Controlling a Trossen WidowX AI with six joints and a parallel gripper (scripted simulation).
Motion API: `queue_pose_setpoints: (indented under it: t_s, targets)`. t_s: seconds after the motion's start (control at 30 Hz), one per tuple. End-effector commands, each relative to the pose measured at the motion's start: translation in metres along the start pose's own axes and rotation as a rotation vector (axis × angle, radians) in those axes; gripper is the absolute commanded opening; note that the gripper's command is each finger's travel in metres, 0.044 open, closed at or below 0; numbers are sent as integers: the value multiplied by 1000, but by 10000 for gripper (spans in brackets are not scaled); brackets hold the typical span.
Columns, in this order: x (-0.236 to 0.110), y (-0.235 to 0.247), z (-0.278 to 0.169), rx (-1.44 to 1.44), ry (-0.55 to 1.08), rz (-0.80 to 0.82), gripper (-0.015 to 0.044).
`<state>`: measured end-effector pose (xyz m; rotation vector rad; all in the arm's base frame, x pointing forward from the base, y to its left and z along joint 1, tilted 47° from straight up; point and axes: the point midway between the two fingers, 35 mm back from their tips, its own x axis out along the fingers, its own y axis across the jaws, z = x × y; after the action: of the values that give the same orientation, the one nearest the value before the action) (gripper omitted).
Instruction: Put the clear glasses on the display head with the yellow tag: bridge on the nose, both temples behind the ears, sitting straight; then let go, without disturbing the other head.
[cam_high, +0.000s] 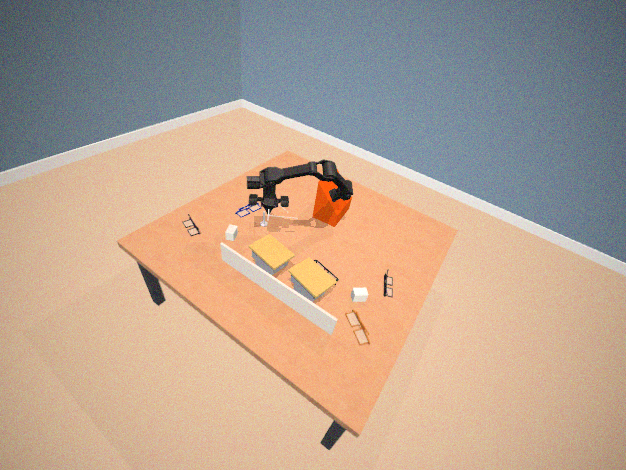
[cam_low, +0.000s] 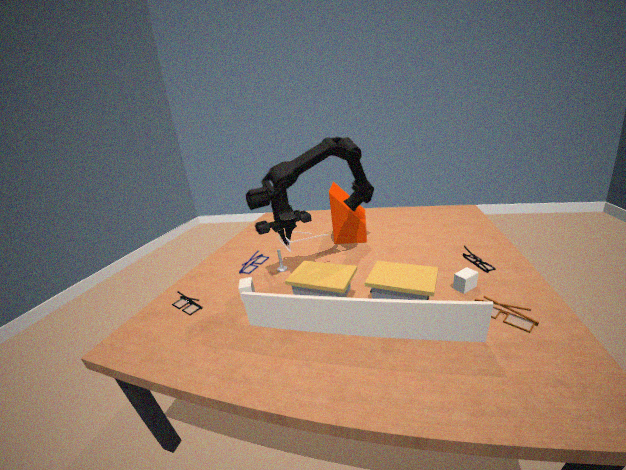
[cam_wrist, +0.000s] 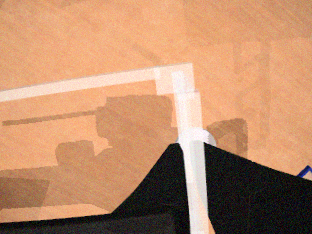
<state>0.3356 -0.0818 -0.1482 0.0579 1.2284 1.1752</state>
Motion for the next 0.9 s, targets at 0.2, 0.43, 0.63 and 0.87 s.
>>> queue_pose_setpoints:
  t_s: [0.2,0.43,0.63,0.87]
  targets:
    - [-1,-4,0,-359,3,-3,0]
    - [-1,-5,0,-603,4,-3,0]
    - [6,-7,1,-735,4,-3,0]
    - [54,-7,1,-914,2,-2,0]
